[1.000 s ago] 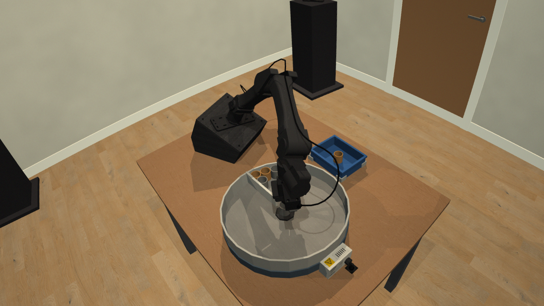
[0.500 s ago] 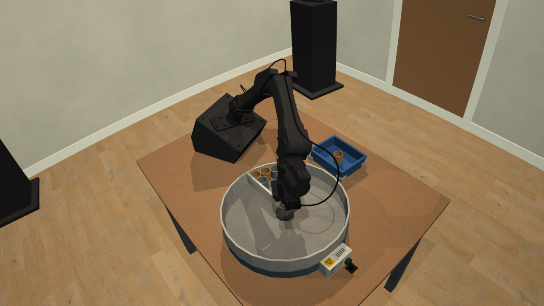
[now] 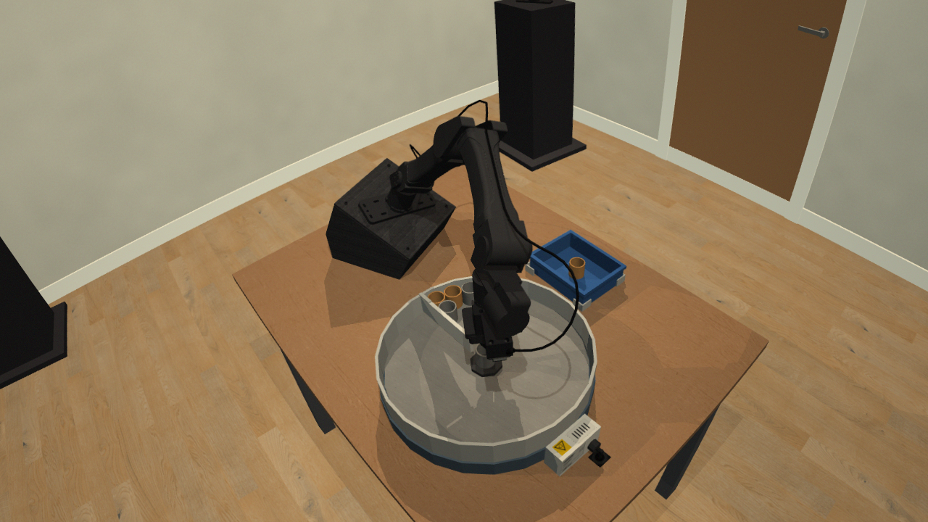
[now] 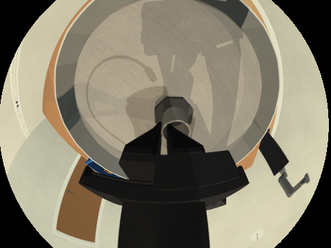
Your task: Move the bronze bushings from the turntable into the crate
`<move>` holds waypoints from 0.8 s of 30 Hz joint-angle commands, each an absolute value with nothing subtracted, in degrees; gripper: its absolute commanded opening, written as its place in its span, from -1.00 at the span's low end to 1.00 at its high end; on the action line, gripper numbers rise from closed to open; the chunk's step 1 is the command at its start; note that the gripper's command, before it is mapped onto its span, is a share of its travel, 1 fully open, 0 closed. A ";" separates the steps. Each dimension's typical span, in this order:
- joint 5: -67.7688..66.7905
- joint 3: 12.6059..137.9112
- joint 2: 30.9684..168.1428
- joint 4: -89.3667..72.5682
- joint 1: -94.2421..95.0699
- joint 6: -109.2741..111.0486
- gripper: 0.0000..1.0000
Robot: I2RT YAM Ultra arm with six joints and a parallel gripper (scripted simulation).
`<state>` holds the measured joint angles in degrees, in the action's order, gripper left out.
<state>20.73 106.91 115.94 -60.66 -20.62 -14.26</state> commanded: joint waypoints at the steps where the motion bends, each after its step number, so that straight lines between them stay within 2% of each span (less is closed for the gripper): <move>1: 19.97 108.56 113.84 -61.16 -21.21 -14.67 -1.00; 11: 19.97 108.56 113.84 -61.16 -21.21 -14.67 -1.00; 12: 19.97 108.56 113.84 -61.16 -21.21 -14.67 -0.68; 24: 20.03 108.55 113.81 -60.44 -21.22 -14.66 -0.68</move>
<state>20.60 106.91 115.90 -60.84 -20.62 -14.26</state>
